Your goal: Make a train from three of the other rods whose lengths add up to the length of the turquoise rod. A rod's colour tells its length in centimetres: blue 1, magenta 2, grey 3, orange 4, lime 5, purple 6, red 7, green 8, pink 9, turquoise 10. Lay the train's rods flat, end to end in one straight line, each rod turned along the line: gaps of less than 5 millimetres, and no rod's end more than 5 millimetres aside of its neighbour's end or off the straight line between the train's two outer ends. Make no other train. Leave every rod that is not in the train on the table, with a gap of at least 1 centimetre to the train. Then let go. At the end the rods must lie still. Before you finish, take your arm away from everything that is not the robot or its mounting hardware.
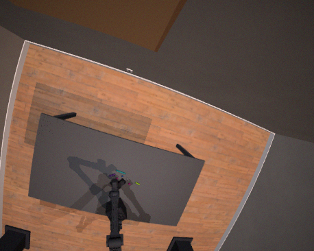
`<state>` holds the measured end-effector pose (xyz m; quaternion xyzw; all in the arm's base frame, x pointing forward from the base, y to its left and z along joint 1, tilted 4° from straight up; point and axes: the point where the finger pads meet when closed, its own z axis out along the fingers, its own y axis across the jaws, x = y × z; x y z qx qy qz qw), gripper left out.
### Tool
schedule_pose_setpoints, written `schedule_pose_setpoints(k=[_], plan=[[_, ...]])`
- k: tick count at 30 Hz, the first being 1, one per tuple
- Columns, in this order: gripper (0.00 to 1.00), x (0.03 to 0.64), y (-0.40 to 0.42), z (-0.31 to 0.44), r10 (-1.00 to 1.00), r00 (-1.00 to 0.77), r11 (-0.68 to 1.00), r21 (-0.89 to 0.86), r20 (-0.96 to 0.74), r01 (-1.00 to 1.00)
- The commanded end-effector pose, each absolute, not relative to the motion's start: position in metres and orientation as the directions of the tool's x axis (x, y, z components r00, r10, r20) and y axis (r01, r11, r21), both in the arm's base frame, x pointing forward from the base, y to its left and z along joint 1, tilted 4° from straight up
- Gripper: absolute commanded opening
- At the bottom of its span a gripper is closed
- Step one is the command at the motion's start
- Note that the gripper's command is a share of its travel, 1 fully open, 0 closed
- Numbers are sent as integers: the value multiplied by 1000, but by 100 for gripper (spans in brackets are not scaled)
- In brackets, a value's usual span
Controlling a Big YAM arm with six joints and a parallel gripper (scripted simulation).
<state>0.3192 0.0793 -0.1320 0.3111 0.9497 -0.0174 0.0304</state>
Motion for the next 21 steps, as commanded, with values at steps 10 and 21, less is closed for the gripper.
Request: schedule_pose_setpoints(k=[10, 21], plan=[[24, 325, 85, -134, 592, -803, 804, -12, -75, 594], [24, 328, 85, -134, 592, -802, 804, -10, -76, 595]])
